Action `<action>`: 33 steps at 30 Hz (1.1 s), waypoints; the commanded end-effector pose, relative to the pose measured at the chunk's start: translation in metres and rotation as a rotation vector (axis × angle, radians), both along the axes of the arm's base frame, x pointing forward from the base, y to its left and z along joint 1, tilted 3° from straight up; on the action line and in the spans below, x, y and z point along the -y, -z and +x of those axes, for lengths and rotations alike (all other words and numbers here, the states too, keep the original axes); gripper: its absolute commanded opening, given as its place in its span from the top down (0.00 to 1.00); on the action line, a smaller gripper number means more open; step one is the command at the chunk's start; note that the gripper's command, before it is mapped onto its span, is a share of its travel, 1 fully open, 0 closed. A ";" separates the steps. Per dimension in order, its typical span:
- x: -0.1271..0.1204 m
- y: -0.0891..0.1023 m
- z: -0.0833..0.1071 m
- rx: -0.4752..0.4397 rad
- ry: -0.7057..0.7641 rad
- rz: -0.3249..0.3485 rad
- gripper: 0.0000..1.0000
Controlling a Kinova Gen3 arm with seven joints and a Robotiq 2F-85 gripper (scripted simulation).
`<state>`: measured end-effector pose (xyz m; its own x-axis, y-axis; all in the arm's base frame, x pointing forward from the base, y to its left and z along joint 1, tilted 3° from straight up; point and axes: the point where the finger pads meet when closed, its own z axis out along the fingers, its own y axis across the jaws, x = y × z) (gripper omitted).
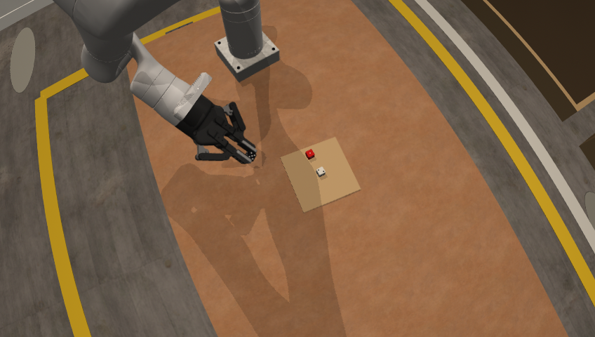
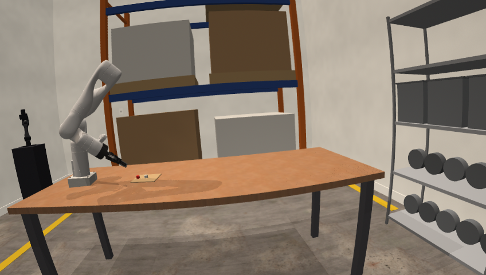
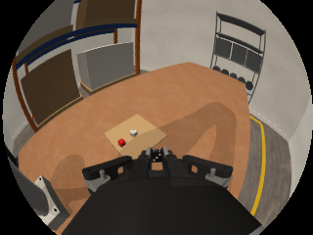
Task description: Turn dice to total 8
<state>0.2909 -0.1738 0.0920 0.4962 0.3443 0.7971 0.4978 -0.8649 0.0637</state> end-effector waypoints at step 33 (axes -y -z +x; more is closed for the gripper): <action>0.017 0.032 -0.019 0.168 0.054 0.131 0.89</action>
<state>0.2727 -0.1920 0.0665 0.3638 0.2166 0.9059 0.4425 -0.8960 0.0365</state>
